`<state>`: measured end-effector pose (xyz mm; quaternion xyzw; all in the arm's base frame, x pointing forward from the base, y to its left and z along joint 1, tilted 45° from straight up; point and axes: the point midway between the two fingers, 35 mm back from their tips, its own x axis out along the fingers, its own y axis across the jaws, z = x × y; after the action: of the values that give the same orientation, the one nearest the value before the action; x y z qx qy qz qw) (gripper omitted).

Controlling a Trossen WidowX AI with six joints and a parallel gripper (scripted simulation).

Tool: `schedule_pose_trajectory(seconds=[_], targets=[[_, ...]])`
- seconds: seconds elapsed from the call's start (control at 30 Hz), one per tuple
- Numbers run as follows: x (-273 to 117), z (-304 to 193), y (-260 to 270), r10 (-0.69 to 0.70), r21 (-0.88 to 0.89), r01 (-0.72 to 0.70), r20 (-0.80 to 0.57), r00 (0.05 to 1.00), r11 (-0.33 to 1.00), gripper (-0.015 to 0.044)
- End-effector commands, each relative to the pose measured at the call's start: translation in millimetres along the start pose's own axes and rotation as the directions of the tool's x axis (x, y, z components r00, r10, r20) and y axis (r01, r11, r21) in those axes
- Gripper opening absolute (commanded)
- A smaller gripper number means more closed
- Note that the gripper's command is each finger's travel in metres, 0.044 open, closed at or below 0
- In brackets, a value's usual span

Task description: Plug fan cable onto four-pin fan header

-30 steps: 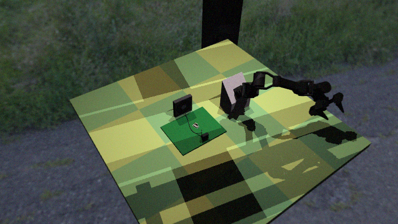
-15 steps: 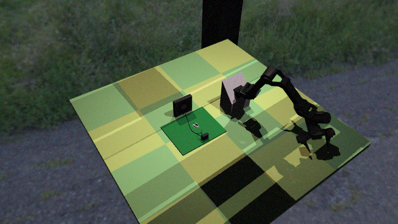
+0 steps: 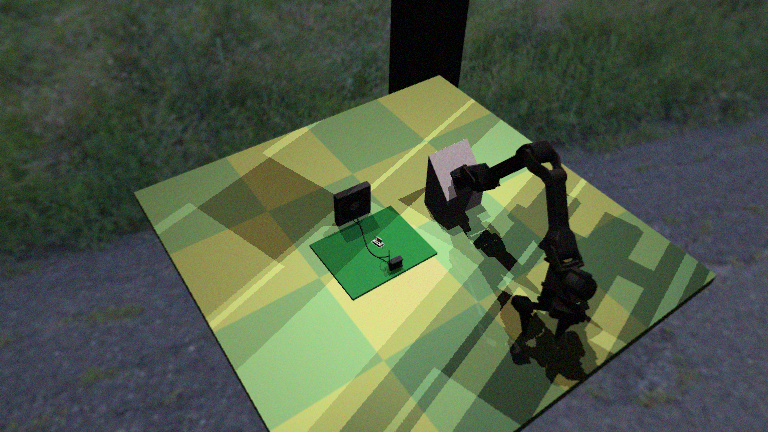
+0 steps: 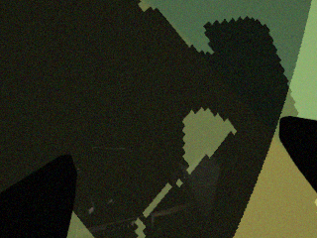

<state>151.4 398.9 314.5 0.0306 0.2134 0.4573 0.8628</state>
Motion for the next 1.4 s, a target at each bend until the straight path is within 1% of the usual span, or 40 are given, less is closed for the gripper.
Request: schedule_pose_trajectory(seconds=[0.0,0.17,0.37,0.5,0.67,0.77,0.83,0.93,1.03,1.1,1.3,1.37], targets=[[19.9,8.5,-69.8,-0.120,-0.066,0.115,-0.080,0.990,0.991,0.0440],[28.0,-7.0,-142.7,-0.205,-0.105,0.184,-0.251,0.946,0.977,0.0440],[19.7,-45.9,-227.5,-0.233,-0.065,0.231,-0.485,0.843,0.971,0.0440],[1.7,-76.5,-283.1,-0.195,0.032,0.272,-0.619,0.761,0.962,0.0440],[-36.1,-116.1,-342.2,-0.064,0.228,0.336,-0.737,0.673,0.914,0.0440],[-63.7,-137.3,-369.6,0.051,0.374,0.371,-0.759,0.649,0.850,0.0440],[-81.0,-149.8,-383.2,0.137,0.474,0.383,-0.751,0.646,0.793,0.0440],[-105.0,-165.0,-398.9,0.266,0.620,0.383,-0.702,0.661,0.684,0.0440],[-126.9,-175.3,-412.0,0.371,0.750,0.365,-0.613,0.697,0.552,0.0440],[-131.8,-177.1,-414.9,0.390,0.776,0.359,-0.589,0.708,0.519,0.0440],[-131.8,-177.1,-414.9,0.390,0.776,0.359,-0.589,0.708,0.519,0.0440],[-125.0,-181.0,-414.0,0.390,0.776,0.359,-0.589,0.708,0.519,0.0440]])
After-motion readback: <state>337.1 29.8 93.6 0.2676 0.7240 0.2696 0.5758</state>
